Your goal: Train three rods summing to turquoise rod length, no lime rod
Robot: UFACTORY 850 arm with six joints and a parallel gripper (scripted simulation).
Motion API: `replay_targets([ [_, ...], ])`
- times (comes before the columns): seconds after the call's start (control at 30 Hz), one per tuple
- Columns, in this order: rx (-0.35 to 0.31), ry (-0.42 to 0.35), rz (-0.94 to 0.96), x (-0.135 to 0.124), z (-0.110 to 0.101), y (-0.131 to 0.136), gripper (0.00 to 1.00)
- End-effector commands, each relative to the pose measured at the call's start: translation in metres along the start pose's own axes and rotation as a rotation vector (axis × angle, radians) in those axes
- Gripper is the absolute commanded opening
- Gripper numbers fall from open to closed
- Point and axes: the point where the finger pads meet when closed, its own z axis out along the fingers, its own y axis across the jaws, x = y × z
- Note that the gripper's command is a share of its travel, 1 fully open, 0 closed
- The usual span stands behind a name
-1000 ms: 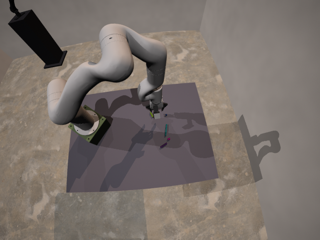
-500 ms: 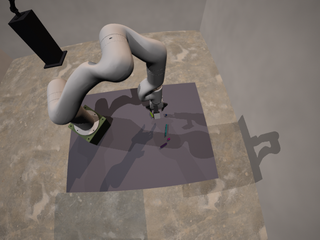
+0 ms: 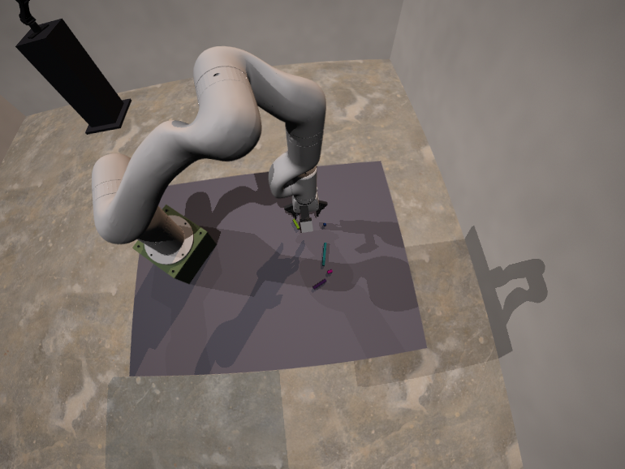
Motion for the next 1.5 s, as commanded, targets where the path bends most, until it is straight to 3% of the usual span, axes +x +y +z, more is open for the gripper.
replay_targets([
  [0.0, 0.001, 0.000, 0.000, 0.000, -0.001, -0.001, 1.00],
  [0.4, 0.001, 0.000, -0.003, 0.001, 0.000, -0.001, 1.00],
  [0.67, -0.002, 0.000, -0.066, 0.019, 0.000, -0.007, 1.00],
  [1.17, -0.007, -0.004, -0.470, 0.140, 0.003, -0.032, 1.00],
  [1.23, -0.007, -0.004, -0.470, 0.140, 0.003, -0.032, 1.00],
  [1.47, -0.001, -0.002, -0.672, 0.203, 0.003, -0.036, 1.00],
])
